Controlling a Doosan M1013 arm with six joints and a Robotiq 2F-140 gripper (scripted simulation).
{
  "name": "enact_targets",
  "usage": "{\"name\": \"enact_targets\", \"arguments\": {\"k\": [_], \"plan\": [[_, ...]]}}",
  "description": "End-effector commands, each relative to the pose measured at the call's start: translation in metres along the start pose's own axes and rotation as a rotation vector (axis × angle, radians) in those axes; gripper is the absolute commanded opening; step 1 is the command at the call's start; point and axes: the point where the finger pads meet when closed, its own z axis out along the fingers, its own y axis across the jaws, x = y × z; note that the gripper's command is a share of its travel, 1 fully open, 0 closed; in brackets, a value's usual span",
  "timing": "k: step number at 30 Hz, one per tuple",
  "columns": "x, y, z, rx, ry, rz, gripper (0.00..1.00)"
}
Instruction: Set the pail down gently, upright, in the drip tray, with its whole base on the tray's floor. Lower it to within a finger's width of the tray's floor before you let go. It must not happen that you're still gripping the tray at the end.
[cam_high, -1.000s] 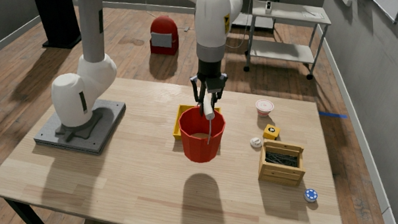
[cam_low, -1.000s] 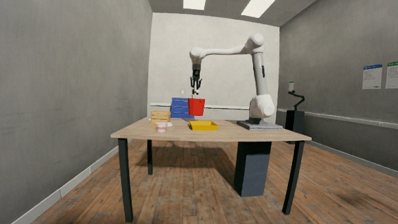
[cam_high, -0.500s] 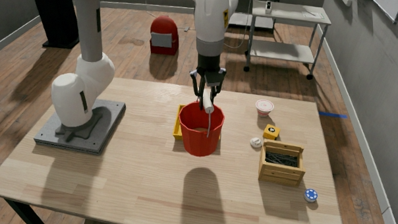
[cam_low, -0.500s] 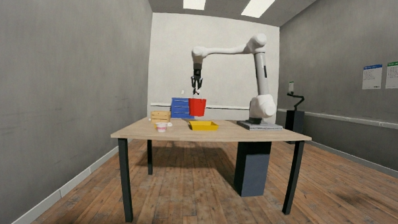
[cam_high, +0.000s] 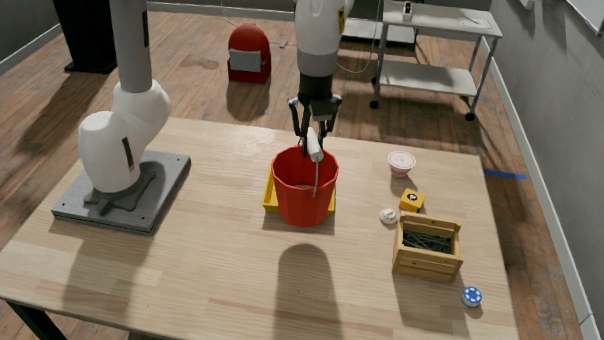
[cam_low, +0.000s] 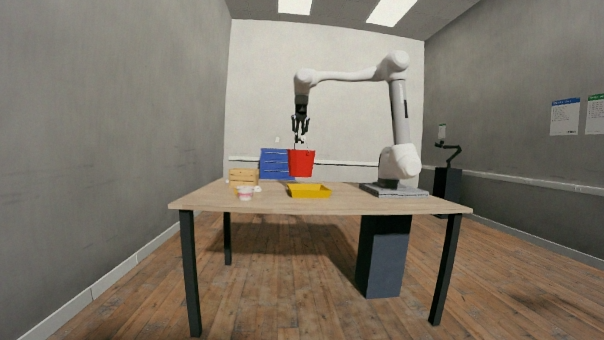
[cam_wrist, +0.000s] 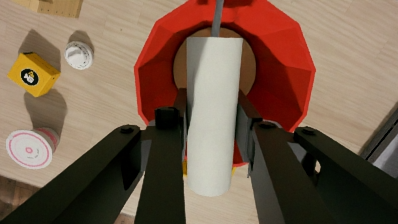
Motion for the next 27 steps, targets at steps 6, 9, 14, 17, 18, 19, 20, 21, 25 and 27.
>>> {"name": "enact_targets", "arguments": {"k": [6,9,14,17,18,19,20,21,25,27], "plan": [[-0.024,-0.004,-0.001,0.002,0.000,0.000,0.10],[-0.027,-0.005,-0.001,0.002,0.000,0.000,0.10],[-0.041,-0.007,-0.001,0.002,0.000,0.000,0.10],[-0.050,-0.009,-0.001,0.002,0.000,0.000,0.10],[-0.053,-0.009,-0.001,0.002,0.000,0.000,0.10],[-0.056,-0.010,-0.001,0.002,0.000,0.000,0.10],[-0.058,-0.010,-0.001,0.002,0.000,0.000,0.10],[-0.061,-0.011,-0.001,0.002,0.000,0.000,0.10],[-0.069,-0.012,-0.001,0.002,0.000,0.000,0.10],[-0.072,-0.013,-0.001,0.002,0.000,0.000,0.10]]}}
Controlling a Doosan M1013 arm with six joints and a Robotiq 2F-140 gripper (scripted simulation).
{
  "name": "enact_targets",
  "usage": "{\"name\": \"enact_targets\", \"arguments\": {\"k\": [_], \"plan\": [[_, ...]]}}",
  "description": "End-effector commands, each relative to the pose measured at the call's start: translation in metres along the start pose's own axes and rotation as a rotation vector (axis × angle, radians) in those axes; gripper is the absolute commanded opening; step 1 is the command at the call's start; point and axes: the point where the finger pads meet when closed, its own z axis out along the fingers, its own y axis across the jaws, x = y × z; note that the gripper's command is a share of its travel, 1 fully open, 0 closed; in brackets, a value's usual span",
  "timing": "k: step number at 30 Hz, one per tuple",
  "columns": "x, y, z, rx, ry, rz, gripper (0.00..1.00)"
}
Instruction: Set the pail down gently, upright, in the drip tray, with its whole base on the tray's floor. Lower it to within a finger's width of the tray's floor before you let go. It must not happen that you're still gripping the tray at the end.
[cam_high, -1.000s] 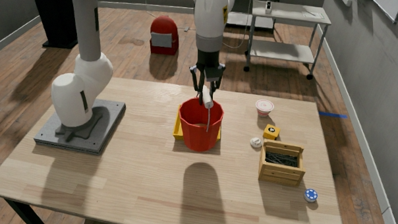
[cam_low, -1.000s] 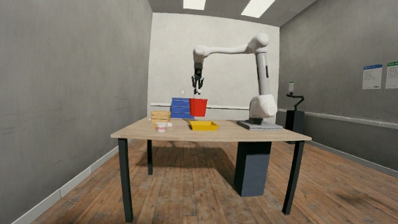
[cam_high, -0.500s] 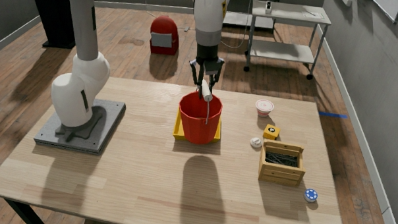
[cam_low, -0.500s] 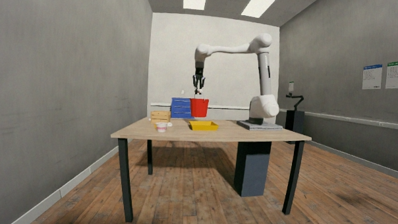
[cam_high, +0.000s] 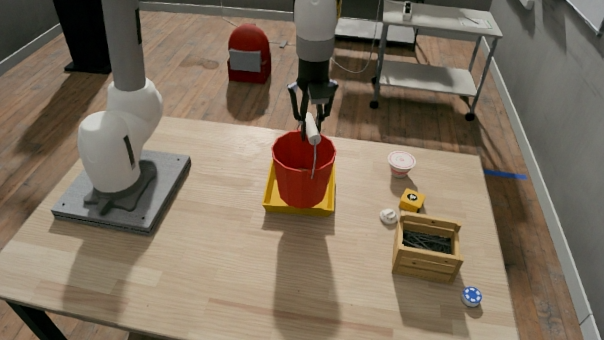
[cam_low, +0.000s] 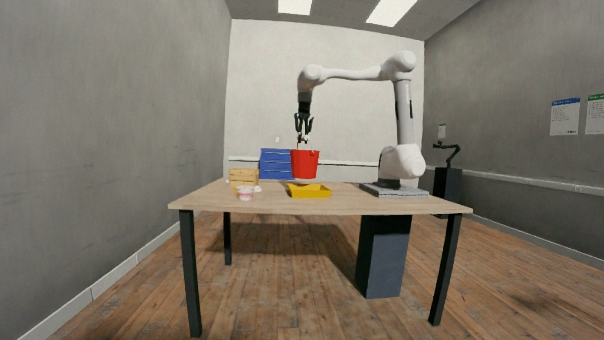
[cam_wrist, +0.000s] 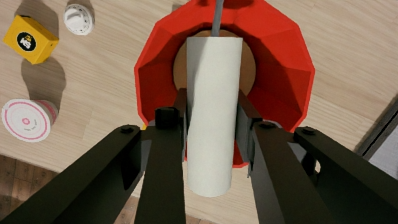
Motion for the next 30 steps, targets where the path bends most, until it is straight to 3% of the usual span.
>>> {"name": "enact_targets", "arguments": {"k": [1,30], "plan": [[-0.006,-0.001,-0.001,0.002,0.000,0.000,0.10],[-0.062,-0.011,-0.001,0.002,0.000,0.000,0.10]]}}
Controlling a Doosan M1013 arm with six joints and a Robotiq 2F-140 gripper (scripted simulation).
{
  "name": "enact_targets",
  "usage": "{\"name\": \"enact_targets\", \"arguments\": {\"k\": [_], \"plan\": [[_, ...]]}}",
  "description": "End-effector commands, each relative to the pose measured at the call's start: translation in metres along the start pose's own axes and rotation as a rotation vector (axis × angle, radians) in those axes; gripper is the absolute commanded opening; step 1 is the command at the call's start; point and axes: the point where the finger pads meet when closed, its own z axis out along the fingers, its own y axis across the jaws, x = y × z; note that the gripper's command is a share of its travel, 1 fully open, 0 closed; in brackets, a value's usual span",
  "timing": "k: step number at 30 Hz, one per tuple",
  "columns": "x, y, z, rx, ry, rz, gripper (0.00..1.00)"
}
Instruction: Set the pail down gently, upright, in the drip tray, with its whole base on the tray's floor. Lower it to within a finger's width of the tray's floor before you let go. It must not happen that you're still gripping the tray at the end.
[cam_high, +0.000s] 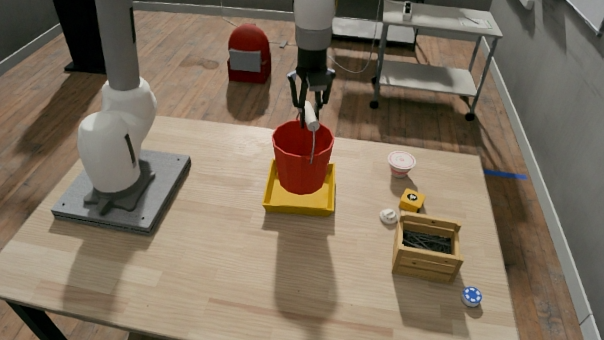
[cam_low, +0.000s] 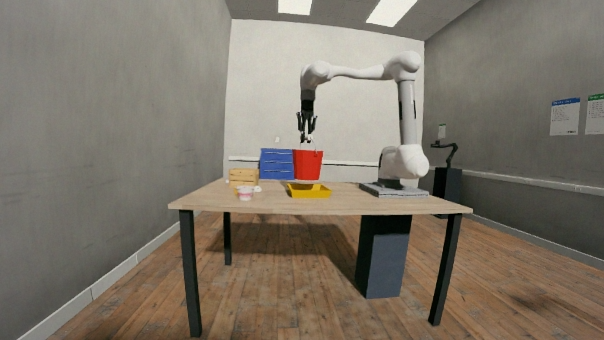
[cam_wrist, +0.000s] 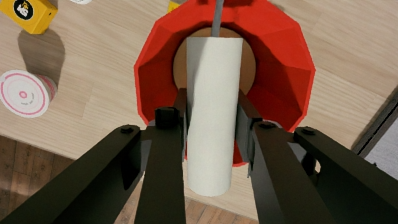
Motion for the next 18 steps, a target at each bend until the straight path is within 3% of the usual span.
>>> {"name": "enact_targets", "arguments": {"k": [1,18], "plan": [[-0.005,-0.001,-0.001,0.002,0.000,0.000,0.10],[-0.021,-0.004,-0.001,0.002,0.000,0.000,0.10]]}}
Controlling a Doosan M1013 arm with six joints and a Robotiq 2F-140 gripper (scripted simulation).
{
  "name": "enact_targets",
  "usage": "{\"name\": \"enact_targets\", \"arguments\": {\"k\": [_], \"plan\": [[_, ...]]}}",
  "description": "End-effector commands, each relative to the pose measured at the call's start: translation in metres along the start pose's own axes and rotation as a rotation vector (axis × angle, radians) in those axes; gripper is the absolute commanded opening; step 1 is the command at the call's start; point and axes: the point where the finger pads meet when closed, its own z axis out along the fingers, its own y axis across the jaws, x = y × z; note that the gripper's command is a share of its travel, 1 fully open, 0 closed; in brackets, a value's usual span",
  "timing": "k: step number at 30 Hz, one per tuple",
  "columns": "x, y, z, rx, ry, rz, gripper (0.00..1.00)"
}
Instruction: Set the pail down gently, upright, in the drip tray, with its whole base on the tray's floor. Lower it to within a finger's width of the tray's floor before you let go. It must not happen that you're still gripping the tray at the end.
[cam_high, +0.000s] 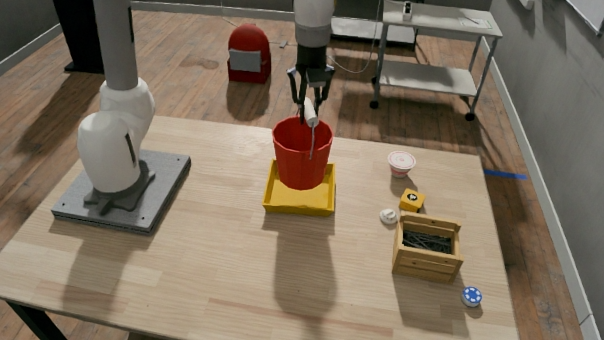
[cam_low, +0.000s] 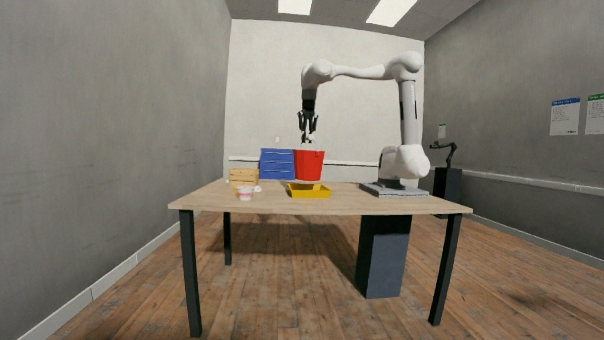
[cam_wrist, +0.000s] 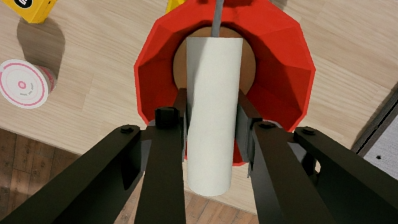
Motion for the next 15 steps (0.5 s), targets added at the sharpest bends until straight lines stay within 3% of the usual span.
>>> {"name": "enact_targets", "arguments": {"k": [1,15], "plan": [[-0.0016,-0.0007,-0.0009,0.002,0.000,0.000,0.10],[-0.0076,-0.0017,-0.0009,0.002,0.000,0.000,0.10]]}}
